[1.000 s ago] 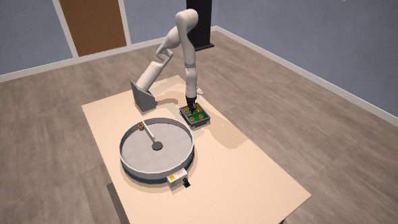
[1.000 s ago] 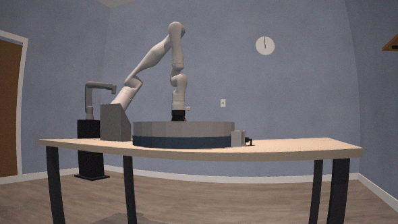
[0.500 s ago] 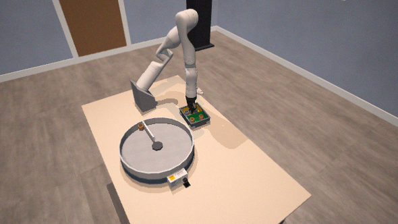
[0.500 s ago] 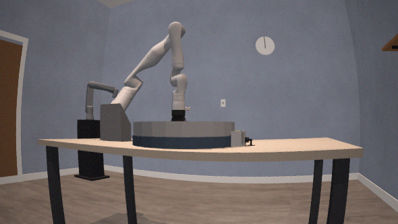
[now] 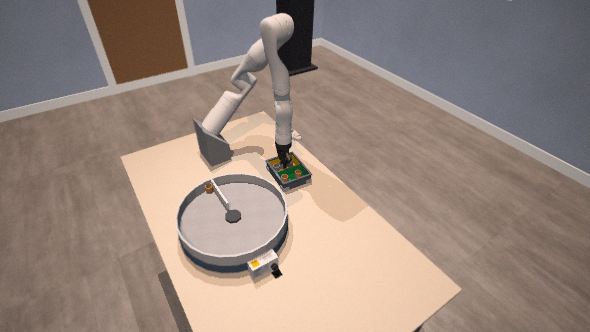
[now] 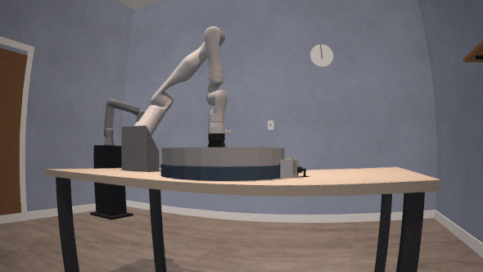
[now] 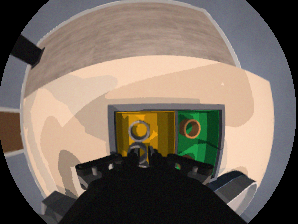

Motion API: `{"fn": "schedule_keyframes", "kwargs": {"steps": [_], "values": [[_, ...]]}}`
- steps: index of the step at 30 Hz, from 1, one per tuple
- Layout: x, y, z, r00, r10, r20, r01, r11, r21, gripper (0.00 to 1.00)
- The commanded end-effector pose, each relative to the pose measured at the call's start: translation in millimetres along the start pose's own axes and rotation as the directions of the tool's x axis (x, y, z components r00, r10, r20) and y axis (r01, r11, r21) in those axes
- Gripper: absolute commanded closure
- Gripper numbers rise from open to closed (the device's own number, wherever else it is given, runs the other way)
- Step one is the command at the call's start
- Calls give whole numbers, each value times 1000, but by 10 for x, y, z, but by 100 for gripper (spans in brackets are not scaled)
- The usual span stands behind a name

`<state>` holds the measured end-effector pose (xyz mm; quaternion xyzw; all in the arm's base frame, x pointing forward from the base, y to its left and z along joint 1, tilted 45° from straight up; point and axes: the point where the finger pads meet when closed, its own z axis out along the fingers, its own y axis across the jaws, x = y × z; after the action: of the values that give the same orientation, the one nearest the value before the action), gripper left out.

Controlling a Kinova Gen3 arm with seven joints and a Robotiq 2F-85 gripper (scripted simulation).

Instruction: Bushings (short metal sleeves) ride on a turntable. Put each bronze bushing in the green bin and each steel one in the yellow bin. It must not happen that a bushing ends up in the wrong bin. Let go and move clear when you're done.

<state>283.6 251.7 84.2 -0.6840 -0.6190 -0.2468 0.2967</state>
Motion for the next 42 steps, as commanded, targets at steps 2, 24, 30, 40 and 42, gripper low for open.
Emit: {"fn": "schedule_keyframes", "kwargs": {"steps": [2,24,30,40,42], "values": [[-1,3,-3,1000,0,0,0,1000,-1,84],[-6,14,-29,1000,3,-1,-3,1000,-1,84],[0,9,-58,1000,3,-2,-3,1000,-1,84],[-1,10,-89,1000,3,-1,-3,1000,-1,84],[-1,10,-89,1000,3,-1,-3,1000,-1,84]]}}
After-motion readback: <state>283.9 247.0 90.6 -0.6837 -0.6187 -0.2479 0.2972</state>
